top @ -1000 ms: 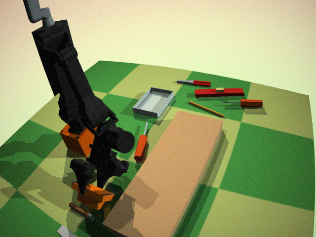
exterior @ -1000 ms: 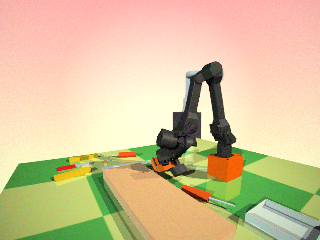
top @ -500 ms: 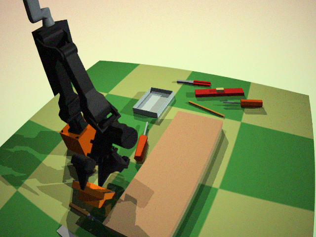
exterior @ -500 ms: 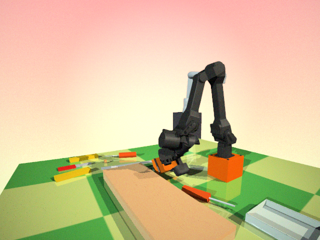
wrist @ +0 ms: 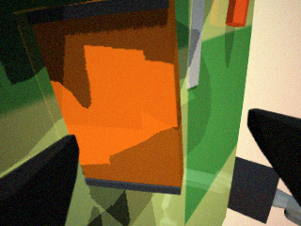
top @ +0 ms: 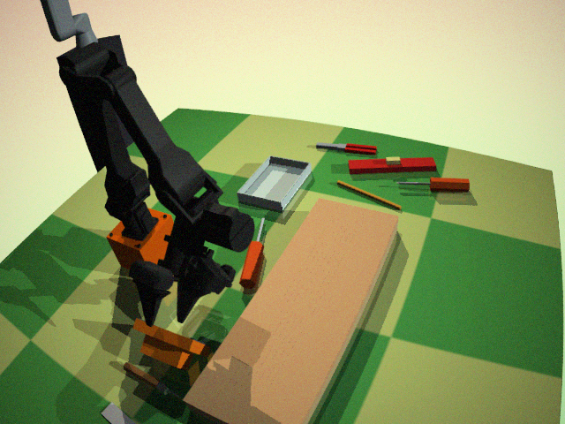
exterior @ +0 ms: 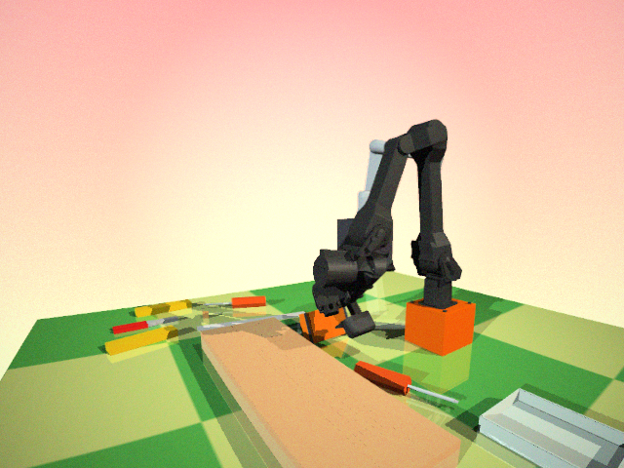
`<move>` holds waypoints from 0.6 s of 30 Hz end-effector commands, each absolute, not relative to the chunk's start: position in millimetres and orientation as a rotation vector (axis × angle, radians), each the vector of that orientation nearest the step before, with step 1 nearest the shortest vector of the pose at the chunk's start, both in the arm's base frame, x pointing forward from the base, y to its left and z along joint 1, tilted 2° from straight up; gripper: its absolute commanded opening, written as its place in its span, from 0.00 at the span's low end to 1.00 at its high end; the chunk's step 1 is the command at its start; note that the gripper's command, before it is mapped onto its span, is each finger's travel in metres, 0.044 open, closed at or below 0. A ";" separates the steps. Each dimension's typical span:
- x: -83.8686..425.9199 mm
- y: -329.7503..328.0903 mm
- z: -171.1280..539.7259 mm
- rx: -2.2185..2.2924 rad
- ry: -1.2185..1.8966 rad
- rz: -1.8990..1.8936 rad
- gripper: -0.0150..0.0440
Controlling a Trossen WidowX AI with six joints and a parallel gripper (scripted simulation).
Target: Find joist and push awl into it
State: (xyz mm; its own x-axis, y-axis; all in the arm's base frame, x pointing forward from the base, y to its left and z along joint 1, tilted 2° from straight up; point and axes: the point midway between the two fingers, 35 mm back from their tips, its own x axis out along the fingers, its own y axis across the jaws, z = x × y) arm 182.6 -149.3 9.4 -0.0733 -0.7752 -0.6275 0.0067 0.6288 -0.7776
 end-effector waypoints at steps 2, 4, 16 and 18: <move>190.5 -124.9 52.1 -0.661 1.504 -0.730 1.00; 186.4 -112.9 76.2 -0.664 1.508 -0.730 1.00; 183.4 -116.3 68.1 -0.678 1.527 -0.727 1.00; 183.4 -116.3 68.1 -0.678 1.527 -0.727 1.00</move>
